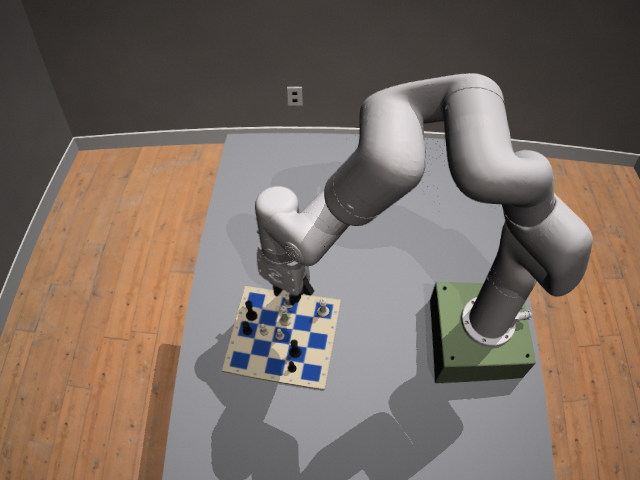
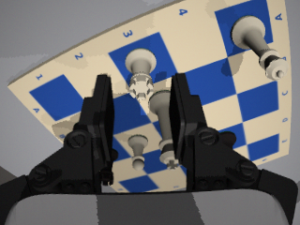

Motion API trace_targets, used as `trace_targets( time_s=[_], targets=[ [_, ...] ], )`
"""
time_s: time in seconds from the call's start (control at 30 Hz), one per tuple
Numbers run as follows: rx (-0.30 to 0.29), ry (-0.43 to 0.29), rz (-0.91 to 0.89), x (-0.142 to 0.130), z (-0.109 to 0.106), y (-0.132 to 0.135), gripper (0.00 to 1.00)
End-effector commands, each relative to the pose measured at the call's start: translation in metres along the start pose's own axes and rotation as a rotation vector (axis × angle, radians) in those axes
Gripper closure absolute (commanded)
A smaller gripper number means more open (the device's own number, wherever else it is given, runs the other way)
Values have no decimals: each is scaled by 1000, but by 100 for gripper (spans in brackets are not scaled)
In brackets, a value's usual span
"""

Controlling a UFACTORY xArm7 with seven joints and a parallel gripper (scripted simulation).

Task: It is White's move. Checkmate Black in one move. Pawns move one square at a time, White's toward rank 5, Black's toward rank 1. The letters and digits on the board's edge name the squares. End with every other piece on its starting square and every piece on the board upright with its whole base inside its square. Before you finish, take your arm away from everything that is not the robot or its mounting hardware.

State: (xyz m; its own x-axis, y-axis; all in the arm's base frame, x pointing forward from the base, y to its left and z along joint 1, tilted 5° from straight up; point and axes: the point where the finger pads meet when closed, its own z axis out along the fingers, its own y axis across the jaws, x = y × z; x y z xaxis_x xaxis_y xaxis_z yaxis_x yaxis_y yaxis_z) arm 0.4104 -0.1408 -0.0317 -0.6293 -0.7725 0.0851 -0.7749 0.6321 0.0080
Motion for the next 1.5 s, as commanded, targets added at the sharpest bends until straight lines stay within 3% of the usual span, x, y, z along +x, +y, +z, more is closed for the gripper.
trace_targets(
  time_s=[0.0, 0.53, 1.47],
  targets=[
    [3, -2, 0, -1, 4, -1, 63],
    [3, -2, 0, -1, 25, -1, 63],
    [3, -2, 0, -1, 27, -1, 63]
  ],
)
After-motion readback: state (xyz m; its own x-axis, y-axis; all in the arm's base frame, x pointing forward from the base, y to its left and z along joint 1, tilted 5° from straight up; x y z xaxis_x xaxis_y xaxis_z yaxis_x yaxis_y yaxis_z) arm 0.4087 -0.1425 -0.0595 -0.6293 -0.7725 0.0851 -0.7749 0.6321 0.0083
